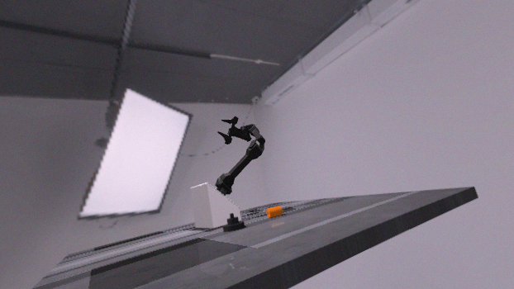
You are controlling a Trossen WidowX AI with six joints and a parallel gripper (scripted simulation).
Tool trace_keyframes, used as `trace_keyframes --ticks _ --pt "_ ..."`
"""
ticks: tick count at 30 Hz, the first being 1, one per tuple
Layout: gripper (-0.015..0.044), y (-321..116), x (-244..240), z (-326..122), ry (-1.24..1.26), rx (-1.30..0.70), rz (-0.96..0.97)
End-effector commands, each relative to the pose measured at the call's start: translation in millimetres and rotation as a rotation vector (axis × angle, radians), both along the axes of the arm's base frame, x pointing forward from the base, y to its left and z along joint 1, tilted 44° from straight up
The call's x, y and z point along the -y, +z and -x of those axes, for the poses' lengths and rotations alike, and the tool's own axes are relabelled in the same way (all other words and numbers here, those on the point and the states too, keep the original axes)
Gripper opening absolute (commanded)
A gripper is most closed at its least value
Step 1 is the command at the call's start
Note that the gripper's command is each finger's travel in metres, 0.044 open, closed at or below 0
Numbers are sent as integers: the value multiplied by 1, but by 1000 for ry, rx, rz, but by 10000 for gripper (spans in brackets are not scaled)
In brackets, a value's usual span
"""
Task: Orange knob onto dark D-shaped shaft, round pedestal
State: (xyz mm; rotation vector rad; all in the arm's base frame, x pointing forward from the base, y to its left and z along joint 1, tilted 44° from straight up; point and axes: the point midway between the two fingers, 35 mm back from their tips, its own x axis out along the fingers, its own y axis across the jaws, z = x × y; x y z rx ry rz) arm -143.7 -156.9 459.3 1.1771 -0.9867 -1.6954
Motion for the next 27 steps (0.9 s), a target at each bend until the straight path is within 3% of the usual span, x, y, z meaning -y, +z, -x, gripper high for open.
trace_keyframes --ticks 1,13,21,27 --pt "426 -1 1 0 7 1 -2" --pt "440 -59 93 -49 453 307 -112" --pt "440 -110 142 -134 753 514 -302" --pt "440 -152 154 -216 951 629 -505"
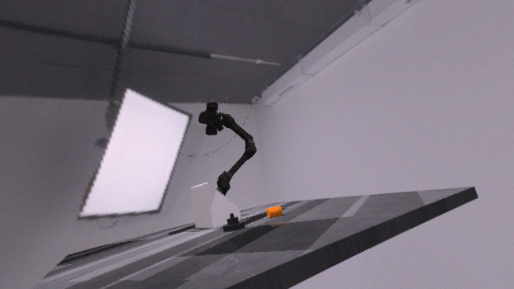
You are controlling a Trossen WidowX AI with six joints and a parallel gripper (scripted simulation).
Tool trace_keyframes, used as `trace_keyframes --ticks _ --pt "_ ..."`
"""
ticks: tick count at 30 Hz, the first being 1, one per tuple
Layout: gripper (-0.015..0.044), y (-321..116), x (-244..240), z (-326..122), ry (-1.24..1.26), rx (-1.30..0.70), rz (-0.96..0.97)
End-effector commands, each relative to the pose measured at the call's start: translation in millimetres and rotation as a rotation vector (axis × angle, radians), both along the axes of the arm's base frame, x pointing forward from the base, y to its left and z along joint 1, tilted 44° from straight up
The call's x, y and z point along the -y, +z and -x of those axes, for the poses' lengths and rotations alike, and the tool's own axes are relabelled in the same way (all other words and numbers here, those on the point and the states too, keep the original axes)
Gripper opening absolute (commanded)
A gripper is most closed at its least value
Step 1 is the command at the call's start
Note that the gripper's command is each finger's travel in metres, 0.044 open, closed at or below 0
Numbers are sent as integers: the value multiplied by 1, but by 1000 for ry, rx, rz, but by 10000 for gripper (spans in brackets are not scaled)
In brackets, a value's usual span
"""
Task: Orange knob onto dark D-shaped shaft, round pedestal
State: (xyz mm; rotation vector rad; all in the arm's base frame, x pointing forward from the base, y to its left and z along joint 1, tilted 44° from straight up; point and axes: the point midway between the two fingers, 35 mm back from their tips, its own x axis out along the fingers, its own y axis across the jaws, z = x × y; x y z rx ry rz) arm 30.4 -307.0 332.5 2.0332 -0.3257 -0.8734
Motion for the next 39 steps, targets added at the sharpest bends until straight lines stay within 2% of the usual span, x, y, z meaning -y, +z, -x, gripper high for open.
trace_keyframes --ticks 1,10,15,20,26,32,39 --pt "440 -32 3 -56 153 41 -137" --pt "440 -98 -46 -184 485 31 -438" --pt "440 -135 -101 -241 654 -36 -606" --pt "440 -172 -172 -281 807 -146 -762" --pt "440 -214 -268 -300 967 -332 -924" --pt "440 -254 -363 -284 1093 -570 -1043" --pt "440 -261 -377 -279 1109 -610 -1056"
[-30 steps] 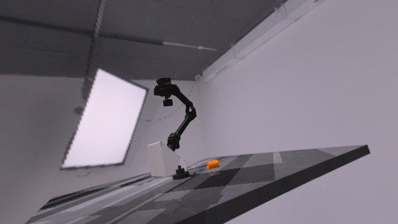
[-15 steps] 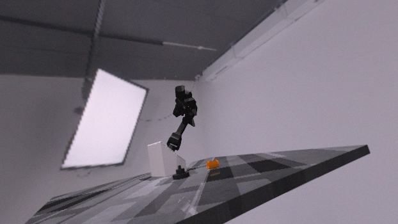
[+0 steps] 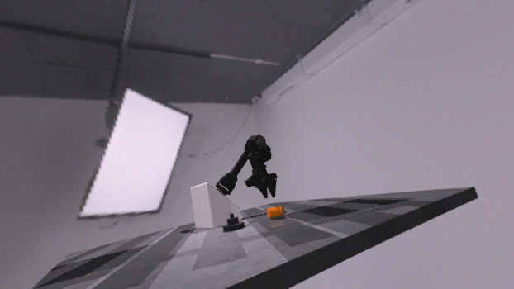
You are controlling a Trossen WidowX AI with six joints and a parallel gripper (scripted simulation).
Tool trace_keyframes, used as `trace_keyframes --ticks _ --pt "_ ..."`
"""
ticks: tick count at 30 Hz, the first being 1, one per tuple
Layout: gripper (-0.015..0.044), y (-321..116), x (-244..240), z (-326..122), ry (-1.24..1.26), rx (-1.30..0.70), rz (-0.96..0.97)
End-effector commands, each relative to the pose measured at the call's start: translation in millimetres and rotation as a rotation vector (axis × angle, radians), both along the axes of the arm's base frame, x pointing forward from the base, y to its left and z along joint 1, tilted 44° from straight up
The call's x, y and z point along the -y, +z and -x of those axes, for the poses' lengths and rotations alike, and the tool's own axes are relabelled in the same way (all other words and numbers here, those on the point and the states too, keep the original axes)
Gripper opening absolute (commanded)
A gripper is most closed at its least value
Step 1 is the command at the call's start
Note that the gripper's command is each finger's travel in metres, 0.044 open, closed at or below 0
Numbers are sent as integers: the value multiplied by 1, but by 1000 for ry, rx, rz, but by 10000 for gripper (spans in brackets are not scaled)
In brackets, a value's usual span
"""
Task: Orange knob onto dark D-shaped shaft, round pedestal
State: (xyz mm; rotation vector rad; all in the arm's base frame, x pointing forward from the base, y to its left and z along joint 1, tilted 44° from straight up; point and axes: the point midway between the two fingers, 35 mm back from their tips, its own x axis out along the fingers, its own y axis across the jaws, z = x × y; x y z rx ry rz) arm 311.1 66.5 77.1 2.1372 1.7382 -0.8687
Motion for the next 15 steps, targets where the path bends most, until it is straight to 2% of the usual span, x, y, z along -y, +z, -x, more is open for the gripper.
trace_keyframes --ticks 1,15 --pt "440 -7 -5 1 2 -20 2" --pt "440 -27 -24 0 2 -20 2"
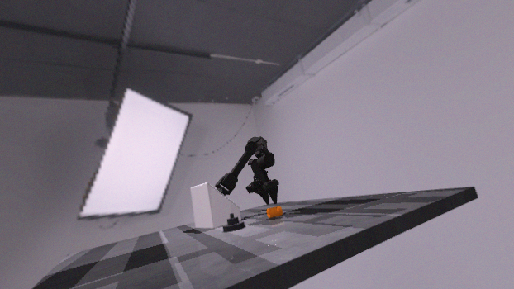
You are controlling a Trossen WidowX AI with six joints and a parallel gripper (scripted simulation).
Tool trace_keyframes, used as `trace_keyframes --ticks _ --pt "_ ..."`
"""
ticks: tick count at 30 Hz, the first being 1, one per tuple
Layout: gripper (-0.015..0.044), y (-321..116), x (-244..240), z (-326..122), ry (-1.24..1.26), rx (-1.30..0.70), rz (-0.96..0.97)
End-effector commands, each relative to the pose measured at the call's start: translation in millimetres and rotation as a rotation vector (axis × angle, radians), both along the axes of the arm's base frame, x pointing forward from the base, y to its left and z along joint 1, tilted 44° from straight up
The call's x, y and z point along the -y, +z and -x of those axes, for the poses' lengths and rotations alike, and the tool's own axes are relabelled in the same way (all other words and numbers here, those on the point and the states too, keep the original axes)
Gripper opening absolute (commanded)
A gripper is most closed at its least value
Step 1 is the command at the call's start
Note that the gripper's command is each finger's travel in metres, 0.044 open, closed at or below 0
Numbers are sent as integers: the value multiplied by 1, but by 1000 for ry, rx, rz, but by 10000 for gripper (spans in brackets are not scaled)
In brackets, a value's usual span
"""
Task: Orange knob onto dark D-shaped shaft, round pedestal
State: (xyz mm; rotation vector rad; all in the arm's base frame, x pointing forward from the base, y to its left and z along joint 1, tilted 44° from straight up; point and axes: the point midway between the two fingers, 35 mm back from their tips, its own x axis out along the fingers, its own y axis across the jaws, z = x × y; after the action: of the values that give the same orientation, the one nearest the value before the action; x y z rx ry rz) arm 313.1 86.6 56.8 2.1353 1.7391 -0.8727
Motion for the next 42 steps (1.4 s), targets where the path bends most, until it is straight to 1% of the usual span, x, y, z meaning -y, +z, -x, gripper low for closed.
trace_keyframes --ticks 1,26,33,34,42 --pt "440 -8 -5 2 1 -18 1" --pt "440 -34 -31 1 1 -18 -2" --pt "256 -34 -31 1 1 -18 -2" --pt "240 -34 -31 1 1 -18 -2" --pt "240 -34 -31 1 1 -18 -2"
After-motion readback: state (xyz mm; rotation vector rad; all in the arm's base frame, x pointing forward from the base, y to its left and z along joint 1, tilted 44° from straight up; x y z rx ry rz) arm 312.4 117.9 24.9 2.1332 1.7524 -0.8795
